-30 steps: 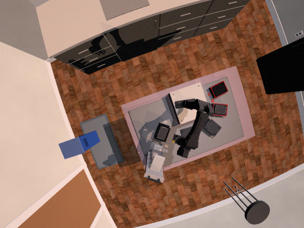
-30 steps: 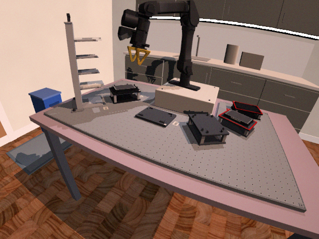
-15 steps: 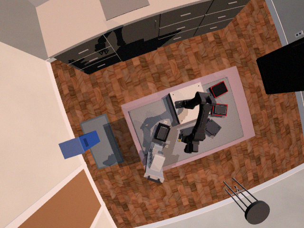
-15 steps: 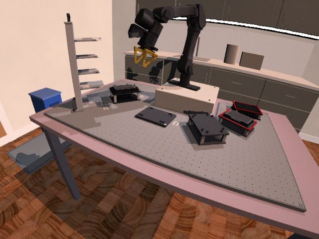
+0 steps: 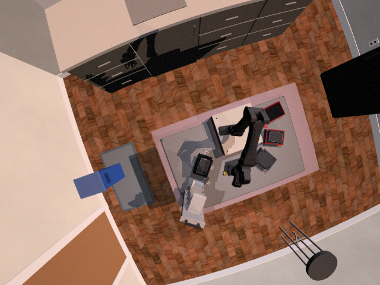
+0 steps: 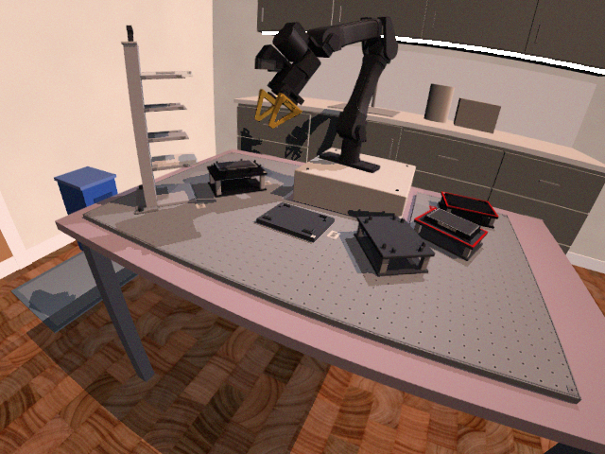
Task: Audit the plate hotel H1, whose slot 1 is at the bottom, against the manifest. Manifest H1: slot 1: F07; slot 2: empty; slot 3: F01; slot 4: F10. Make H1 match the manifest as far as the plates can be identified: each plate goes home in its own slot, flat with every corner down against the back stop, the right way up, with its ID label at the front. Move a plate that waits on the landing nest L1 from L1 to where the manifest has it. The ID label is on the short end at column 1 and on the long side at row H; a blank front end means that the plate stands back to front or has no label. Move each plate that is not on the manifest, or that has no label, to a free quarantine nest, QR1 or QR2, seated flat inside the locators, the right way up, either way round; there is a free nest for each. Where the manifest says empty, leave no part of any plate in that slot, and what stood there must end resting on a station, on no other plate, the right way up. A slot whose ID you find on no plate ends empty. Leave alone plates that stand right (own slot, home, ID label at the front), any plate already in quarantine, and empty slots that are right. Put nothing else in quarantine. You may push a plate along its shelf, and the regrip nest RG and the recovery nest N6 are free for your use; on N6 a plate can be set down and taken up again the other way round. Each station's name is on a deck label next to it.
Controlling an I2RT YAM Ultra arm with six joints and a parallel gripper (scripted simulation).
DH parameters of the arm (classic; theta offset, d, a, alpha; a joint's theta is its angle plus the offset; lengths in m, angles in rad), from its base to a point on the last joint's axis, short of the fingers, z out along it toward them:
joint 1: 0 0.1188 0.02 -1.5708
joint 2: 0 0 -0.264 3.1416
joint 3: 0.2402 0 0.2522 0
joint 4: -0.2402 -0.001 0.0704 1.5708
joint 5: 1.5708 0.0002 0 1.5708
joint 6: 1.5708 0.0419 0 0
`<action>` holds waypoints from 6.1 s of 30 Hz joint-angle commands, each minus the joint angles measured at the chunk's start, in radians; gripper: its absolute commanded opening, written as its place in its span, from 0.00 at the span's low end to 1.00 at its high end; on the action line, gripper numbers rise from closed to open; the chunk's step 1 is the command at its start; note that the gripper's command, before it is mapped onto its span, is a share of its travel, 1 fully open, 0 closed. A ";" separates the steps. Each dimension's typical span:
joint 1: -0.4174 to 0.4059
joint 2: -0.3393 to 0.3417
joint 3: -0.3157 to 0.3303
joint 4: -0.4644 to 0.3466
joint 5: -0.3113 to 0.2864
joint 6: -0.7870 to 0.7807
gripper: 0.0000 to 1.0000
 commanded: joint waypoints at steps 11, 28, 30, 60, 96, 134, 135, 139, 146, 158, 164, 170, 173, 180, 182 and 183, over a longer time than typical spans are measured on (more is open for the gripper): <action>0.032 -0.138 -0.197 0.310 0.074 -0.007 1.00; 0.113 -0.228 -0.369 0.545 0.171 0.001 1.00; 0.131 -0.230 -0.369 0.540 0.186 0.011 1.00; 0.644 -0.183 -0.303 0.335 0.600 0.368 1.00; 0.897 -0.043 -0.271 0.241 0.770 0.644 1.00; 0.896 -0.043 -0.271 0.242 0.769 0.643 1.00; 0.896 -0.043 -0.271 0.242 0.769 0.643 1.00; 0.896 -0.043 -0.271 0.242 0.769 0.643 1.00; 0.896 -0.060 -0.227 0.180 0.769 0.643 1.00; 0.786 -0.129 -0.255 0.242 0.700 0.510 1.00; 0.701 -0.164 -0.286 0.301 0.641 0.421 1.00; 0.612 -0.190 -0.310 0.354 0.576 0.340 1.00; 0.559 -0.204 -0.323 0.381 0.536 0.295 1.00; 0.433 -0.243 -0.353 0.428 0.436 0.199 1.00; 0.433 -0.243 -0.353 0.428 0.436 0.199 1.00; 0.414 -0.248 -0.357 0.435 0.421 0.185 1.00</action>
